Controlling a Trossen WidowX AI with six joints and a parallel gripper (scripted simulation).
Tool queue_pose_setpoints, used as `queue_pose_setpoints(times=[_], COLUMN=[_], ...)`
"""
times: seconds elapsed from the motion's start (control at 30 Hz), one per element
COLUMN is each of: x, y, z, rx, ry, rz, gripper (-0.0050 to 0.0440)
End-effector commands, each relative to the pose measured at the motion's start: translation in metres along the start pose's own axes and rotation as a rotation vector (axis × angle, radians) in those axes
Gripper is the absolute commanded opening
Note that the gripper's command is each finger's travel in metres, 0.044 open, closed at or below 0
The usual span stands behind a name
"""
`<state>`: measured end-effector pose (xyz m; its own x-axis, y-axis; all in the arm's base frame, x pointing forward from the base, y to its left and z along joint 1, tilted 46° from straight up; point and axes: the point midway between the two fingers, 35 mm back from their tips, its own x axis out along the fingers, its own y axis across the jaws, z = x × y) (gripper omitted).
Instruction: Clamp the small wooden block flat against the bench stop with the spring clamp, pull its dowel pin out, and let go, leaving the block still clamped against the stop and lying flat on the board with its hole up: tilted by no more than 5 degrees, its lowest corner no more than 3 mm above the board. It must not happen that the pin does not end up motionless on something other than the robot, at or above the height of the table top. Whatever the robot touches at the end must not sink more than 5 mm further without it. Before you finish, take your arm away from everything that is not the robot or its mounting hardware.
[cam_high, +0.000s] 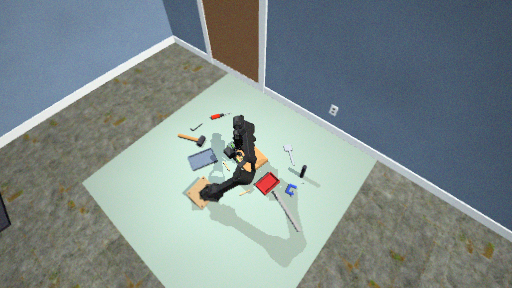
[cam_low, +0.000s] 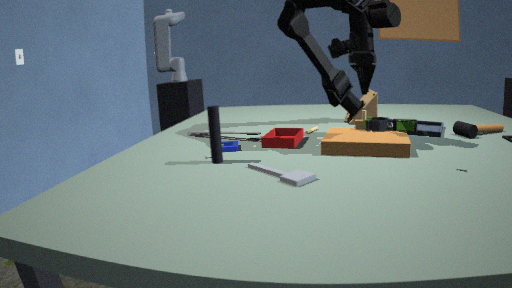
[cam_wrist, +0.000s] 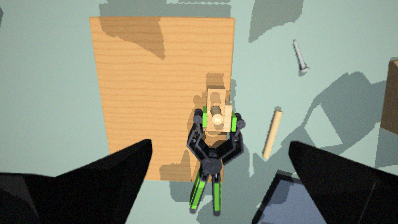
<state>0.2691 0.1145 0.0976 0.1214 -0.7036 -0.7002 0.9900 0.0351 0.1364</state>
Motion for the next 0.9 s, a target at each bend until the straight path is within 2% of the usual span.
queue_pose_setpoints(times=[0.0,0.87], x=[0.005,0.044], y=[-0.001,0.000], z=[0.001,0.001], rx=[0.015,0.014], ry=[-0.006,-0.004], rz=[-0.003,-0.003], gripper=[0.0440,0.0440])
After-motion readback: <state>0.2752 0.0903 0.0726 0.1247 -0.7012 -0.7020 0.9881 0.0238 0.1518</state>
